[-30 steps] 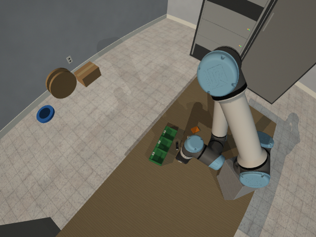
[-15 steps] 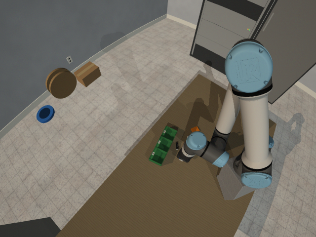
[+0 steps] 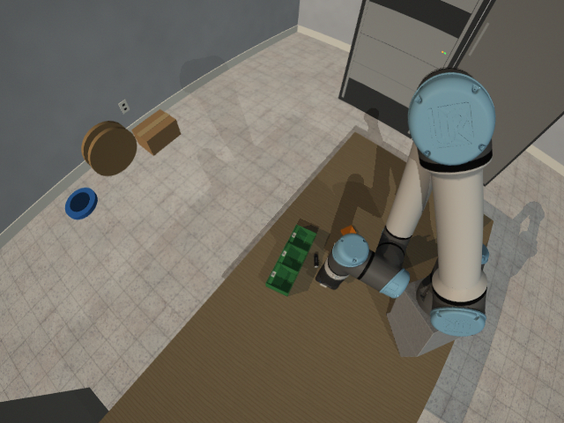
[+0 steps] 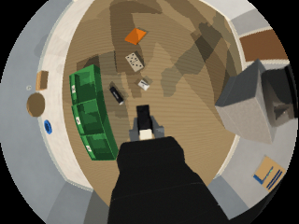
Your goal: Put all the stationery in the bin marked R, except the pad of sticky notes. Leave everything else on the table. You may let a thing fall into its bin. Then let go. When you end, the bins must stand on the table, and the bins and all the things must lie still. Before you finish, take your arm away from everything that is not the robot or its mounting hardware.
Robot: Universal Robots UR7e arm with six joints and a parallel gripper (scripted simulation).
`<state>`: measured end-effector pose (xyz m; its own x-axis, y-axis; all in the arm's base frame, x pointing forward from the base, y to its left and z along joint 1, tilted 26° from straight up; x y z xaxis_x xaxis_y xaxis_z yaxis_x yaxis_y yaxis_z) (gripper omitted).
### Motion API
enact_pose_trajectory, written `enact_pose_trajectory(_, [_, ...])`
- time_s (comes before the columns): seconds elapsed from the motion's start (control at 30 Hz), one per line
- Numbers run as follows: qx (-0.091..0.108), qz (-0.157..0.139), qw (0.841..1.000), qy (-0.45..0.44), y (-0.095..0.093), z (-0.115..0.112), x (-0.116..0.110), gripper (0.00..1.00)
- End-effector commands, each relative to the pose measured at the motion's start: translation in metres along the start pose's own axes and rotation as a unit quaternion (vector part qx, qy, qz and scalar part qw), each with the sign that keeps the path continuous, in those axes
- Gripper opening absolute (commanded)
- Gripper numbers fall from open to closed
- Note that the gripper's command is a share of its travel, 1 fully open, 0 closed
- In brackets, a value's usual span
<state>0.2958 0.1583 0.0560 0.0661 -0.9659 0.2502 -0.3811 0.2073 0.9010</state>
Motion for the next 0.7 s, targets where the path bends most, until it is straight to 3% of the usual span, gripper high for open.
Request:
enact_pose_trajectory(0.0, [0.001,0.0,1.0,0.0,0.005,0.0,0.0,0.45])
enact_pose_trajectory(0.13, [0.001,0.0,1.0,0.0,0.005,0.0,0.0,0.45])
enact_pose_trajectory(0.47, [0.001,0.0,1.0,0.0,0.005,-0.046,-0.039,0.45])
enact_pose_trajectory(0.67, [0.001,0.0,1.0,0.03,0.005,-0.062,-0.053,0.45])
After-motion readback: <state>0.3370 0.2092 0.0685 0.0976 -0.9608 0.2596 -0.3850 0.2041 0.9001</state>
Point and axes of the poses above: the point where the finger pads meet when closed, its own y axis back along the fingers, its own z axis across the jaws, x = y × z, the point moved 10 cm from there along y, back along the fingers, and after that the axes turned 12 degrees about -y, right-handed, at the moved point
